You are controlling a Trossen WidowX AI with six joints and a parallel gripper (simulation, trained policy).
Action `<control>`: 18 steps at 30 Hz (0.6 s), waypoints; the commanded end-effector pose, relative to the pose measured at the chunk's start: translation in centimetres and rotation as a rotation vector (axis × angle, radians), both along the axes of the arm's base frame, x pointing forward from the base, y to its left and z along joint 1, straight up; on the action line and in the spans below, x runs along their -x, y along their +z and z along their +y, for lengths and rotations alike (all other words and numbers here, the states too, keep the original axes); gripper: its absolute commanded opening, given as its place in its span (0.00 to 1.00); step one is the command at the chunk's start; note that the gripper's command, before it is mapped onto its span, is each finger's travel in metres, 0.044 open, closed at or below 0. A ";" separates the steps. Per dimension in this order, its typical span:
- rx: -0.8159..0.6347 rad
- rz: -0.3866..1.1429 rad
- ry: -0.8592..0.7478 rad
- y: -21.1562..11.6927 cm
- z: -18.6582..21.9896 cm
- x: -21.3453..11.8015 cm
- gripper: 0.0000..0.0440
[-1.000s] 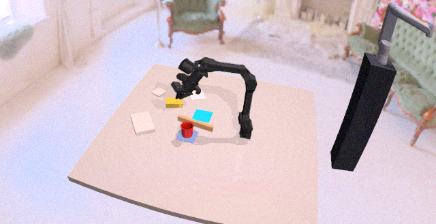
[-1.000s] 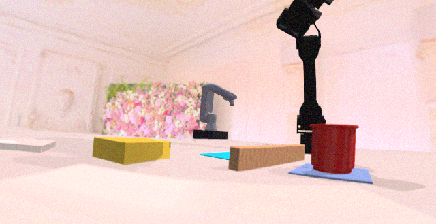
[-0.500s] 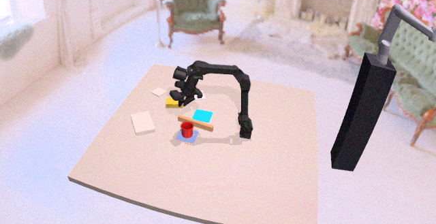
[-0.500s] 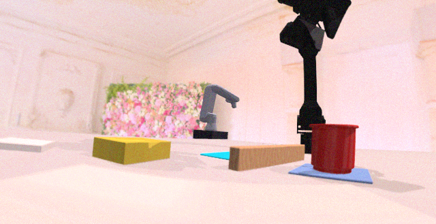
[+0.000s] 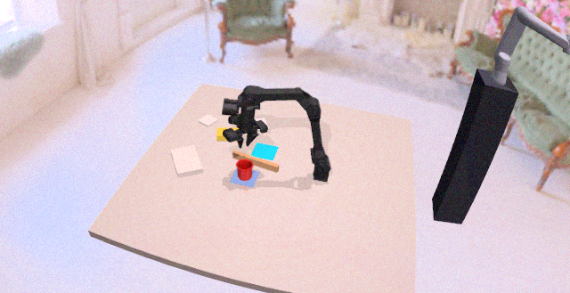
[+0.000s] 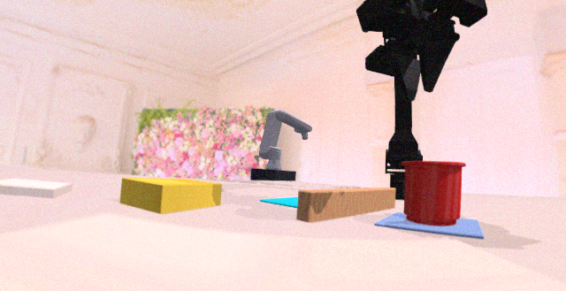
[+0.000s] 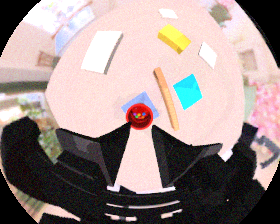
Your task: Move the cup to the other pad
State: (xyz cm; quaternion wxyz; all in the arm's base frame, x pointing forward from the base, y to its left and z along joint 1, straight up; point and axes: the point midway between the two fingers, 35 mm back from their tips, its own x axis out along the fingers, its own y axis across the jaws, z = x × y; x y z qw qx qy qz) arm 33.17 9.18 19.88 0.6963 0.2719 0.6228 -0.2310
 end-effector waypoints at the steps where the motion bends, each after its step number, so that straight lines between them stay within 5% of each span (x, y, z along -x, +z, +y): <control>1: 0.023 0.050 -0.015 -1.0 -0.2 0.4 0.35; 18: 0.101 0.177 -0.053 -6.2 -0.4 1.2 0.40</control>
